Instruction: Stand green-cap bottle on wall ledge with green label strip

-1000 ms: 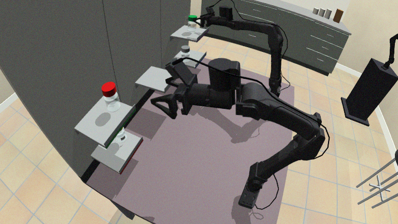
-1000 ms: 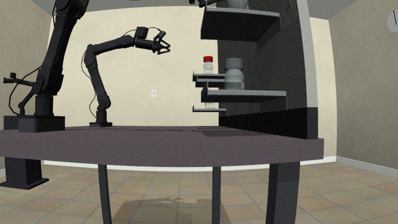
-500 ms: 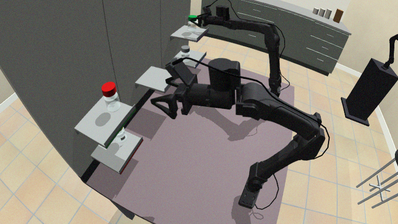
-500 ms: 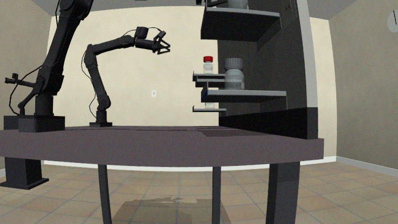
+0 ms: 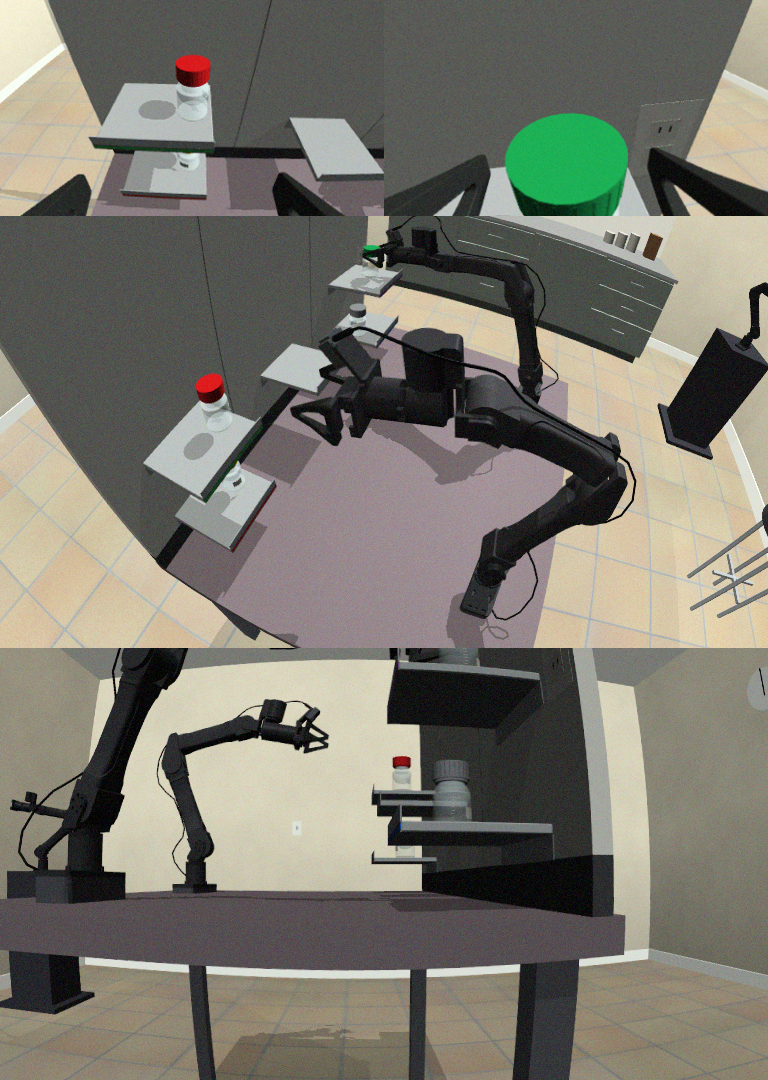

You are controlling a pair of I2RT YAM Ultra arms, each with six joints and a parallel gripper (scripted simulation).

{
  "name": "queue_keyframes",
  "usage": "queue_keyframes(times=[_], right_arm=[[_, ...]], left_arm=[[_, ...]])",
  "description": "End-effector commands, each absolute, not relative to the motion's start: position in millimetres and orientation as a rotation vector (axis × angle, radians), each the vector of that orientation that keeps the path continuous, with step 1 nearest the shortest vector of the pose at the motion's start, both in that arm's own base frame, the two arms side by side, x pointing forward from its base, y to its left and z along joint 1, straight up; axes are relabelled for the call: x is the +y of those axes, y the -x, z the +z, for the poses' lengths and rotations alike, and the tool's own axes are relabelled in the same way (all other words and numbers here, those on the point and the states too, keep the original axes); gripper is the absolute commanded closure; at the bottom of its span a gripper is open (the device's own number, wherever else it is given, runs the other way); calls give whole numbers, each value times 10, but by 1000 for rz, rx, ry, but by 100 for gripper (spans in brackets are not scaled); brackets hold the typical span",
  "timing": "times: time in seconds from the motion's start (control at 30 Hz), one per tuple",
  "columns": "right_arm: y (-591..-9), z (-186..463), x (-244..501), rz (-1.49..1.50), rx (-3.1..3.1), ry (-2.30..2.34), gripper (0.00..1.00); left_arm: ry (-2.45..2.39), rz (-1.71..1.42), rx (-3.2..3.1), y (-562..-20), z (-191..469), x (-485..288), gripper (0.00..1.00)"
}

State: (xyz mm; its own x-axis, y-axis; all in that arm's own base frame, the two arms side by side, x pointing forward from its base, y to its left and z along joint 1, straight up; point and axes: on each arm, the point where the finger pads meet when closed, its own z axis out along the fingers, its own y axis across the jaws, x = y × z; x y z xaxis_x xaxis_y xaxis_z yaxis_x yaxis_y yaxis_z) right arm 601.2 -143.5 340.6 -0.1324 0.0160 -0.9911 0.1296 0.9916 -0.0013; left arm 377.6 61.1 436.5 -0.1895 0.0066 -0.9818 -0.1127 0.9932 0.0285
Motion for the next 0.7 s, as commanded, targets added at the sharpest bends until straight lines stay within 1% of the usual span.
queue_keyframes(times=[0.0, 0.2, 0.27, 0.3, 0.33, 0.4, 0.43, 0.5, 0.53, 0.6, 0.63, 0.67], right_arm=[[-6010, 3511, -1425, -104, 1694, -117, 6], [-6008, 3517, -1425, -104, 1694, -117, 6], [-6008, 3517, -1425, -104, 1694, -117, 28], [-6007, 3517, -1425, -104, 1694, -117, 28], [-6008, 3517, -1425, -104, 1694, -117, 32], [-5995, 3525, -1429, -103, 1687, -110, 32], [-5995, 3525, -1429, -103, 1687, -110, 36], [-5995, 3525, -1429, -103, 1687, -110, 36], [-5995, 3525, -1429, -103, 1687, -110, 40], [-5995, 3525, -1429, -103, 1687, -110, 40], [-5995, 3525, -1429, -103, 1687, -110, 45], [-5995, 3525, -1429, -103, 1687, -110, 45]], left_arm=[[72, 116, 1713, -3737, 4556, 617, 0], [72, 116, 1713, -3737, 4556, 617, 0], [72, 116, 1713, -3737, 4556, 617, 0], [72, 116, 1713, -3737, 4556, 617, 0], [72, 116, 1713, -3737, 4556, 617, 0], [72, 116, 1713, -3737, 4556, 617, 0], [72, 116, 1713, -3737, 4556, 617, 0], [72, 116, 1713, -3737, 4556, 617, 0], [72, 116, 1713, -3737, 4556, 617, 0], [72, 116, 1713, -3737, 4556, 617, 0], [72, 116, 1713, -3737, 4556, 617, 0], [72, 116, 1713, -3737, 4556, 617, 0]])
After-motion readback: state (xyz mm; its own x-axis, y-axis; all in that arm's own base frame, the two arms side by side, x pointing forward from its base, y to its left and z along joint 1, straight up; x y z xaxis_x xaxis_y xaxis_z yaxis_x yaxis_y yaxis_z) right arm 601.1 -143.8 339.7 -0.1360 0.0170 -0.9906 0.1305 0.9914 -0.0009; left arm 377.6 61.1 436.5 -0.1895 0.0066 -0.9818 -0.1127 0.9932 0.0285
